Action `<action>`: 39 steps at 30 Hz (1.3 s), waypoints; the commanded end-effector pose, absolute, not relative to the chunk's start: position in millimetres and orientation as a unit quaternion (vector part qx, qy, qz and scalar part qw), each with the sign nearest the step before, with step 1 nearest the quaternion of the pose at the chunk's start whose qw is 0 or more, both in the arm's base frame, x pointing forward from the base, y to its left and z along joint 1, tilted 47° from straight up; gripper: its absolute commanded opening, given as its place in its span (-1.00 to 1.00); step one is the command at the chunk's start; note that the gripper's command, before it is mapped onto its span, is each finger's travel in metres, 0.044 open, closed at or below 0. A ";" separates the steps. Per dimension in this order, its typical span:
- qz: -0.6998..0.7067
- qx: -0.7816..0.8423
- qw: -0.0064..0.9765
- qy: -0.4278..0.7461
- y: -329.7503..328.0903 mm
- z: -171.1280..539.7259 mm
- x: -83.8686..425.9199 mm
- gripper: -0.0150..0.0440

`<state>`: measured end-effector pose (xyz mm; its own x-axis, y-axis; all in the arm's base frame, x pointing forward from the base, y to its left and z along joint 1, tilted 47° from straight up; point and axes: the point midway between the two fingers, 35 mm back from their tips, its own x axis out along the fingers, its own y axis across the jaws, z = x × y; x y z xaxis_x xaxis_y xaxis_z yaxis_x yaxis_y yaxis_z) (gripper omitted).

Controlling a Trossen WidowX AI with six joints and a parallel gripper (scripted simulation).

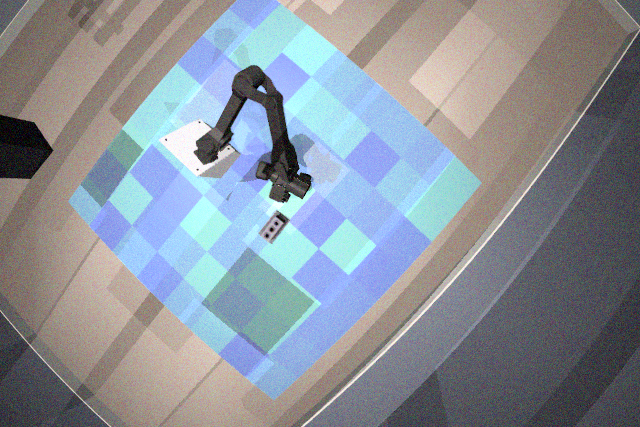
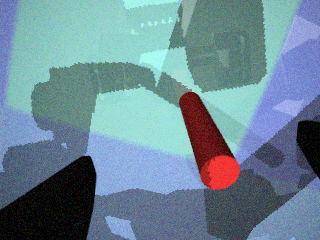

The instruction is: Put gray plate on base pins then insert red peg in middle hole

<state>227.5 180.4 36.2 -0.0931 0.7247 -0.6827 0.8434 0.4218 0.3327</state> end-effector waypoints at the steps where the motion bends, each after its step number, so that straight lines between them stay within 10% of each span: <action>1: -0.080 0.531 0.408 0.739 183.5 28.4 224.1 1.00; 10: -0.079 0.532 0.407 0.739 192.5 20.9 221.5 1.00; 27: -0.079 0.532 0.407 0.739 192.5 20.9 221.5 -0.49; 39: -0.079 0.532 0.407 0.739 192.5 20.9 221.5 -0.49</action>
<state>221.8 193.0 21.9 -0.1031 0.7245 -0.6815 0.8487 0.4214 0.3196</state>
